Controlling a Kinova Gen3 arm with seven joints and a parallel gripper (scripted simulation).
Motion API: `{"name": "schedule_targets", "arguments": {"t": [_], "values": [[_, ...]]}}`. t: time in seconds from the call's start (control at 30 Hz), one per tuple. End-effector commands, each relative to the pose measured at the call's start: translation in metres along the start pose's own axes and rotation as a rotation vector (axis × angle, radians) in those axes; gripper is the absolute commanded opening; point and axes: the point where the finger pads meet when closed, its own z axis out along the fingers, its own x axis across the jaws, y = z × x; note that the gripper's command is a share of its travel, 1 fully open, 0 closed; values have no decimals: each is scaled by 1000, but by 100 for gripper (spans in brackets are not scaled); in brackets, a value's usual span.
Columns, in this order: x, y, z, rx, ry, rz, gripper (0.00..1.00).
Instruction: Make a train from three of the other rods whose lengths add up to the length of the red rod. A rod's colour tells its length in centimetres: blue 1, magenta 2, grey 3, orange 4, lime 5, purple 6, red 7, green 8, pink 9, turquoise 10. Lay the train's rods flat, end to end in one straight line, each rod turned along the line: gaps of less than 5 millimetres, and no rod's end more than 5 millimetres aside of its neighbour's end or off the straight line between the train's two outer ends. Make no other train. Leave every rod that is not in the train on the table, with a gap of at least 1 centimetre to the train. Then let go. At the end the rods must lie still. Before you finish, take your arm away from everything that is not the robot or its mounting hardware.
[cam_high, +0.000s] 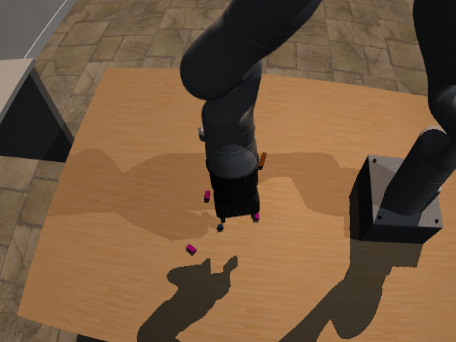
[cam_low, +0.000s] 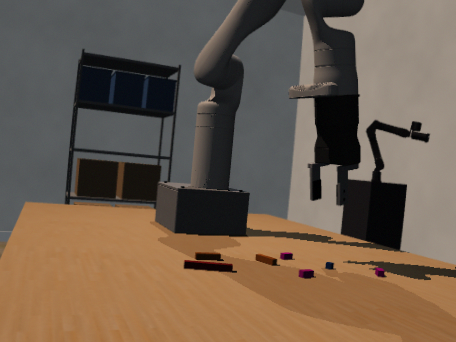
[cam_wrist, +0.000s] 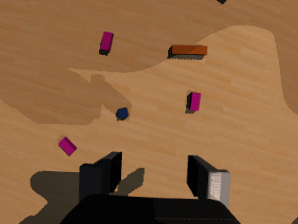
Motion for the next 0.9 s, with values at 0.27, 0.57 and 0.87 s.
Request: {"name": "schedule_targets", "arguments": {"t": [0.27,0.57,0.87], "values": [[-1,1,7,21,3,18,100],[-2,1,11,38,0,40,100],[-3,0,14,54,-3,61,100]]}}
